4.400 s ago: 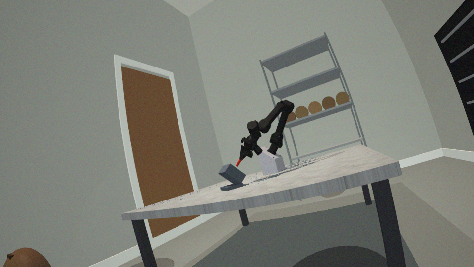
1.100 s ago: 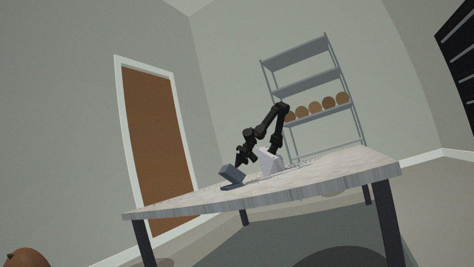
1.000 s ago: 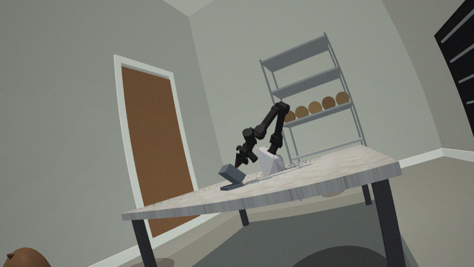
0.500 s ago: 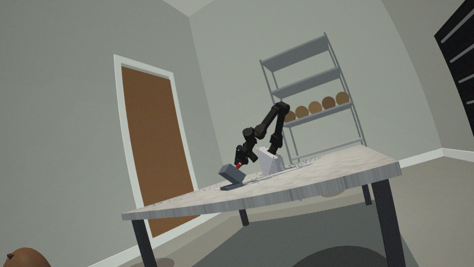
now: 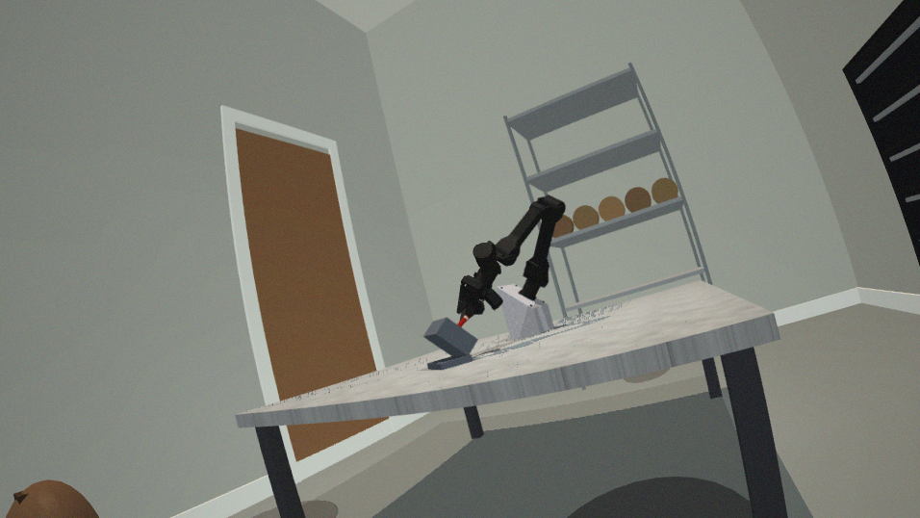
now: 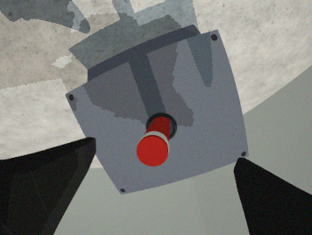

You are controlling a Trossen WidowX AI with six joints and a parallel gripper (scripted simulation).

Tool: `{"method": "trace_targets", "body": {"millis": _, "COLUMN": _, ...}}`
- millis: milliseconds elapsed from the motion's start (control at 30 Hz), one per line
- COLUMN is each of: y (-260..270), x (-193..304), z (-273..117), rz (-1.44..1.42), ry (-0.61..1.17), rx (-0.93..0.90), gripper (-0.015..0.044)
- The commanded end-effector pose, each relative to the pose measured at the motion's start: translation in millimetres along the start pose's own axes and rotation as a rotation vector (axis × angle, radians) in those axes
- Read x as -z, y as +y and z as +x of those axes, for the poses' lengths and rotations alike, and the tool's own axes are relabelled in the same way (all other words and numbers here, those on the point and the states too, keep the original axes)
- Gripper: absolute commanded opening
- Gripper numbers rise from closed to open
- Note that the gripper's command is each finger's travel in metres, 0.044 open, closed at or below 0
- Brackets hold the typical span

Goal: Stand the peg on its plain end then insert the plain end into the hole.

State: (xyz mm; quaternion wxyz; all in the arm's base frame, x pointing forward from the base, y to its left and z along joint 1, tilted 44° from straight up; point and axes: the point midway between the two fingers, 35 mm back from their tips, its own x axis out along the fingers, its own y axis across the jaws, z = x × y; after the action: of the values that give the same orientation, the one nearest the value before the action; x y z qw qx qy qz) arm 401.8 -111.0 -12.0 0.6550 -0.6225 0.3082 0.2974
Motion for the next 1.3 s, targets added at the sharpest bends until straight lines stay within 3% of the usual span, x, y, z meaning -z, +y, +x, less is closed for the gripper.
{"method": "trace_targets", "body": {"millis": 0, "y": 1.4, "x": -0.9, "z": -4.9, "rz": -0.002, "ry": -0.005, "rx": -0.004, "gripper": 0.044}}
{"method": "trace_targets", "body": {"millis": 1267, "y": -3.6, "x": 2.2, "z": -50.7, "rz": 0.0, "ry": -0.001, "rx": -0.005, "gripper": 0.044}}
